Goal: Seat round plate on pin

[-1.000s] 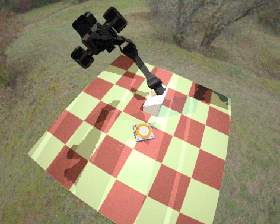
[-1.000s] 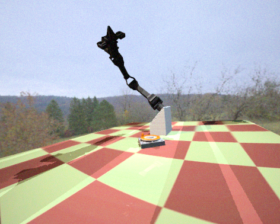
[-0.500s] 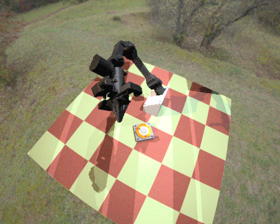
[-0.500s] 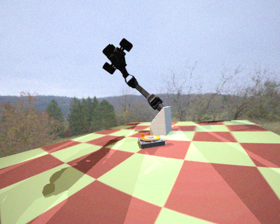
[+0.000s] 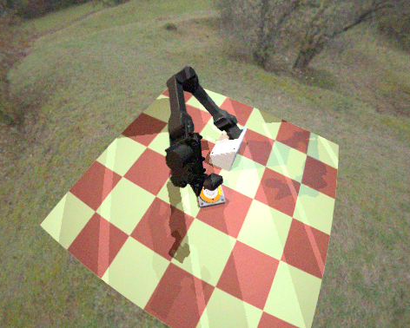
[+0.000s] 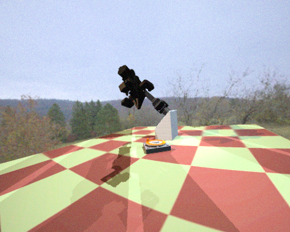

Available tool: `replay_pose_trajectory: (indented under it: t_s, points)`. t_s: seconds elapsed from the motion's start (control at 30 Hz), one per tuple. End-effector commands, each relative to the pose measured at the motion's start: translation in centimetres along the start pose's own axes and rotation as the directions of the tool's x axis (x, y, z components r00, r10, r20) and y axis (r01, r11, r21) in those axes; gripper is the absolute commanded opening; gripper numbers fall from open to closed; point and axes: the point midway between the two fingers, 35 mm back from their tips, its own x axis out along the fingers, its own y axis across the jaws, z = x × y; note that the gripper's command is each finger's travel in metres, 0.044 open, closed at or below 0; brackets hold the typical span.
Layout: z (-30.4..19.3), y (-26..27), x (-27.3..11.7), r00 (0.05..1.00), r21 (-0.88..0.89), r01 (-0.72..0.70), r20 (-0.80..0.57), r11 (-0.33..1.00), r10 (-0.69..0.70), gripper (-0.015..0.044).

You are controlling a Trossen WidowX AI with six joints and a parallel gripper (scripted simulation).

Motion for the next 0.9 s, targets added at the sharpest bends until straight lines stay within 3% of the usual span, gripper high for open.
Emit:
replay_pose_trajectory:
  t_s: [0.0,0.2,0.57,0.87]
  points:
    - [-5.4,-3.0,2.7,0.972,-0.059,0.162,-0.163,0.985,-0.169,0.0]
    - [-13.3,-8.0,4.2,0.83,-0.241,0.36,-0.358,0.901,-0.427,0.0]
    - [-13.3,-8.2,4.3,0.826,-0.246,0.363,-0.361,0.899,-0.433,0.0]
    - [-14.7,-10.0,7.7,0.826,-0.247,0.364,-0.361,0.898,-0.434,0.0]
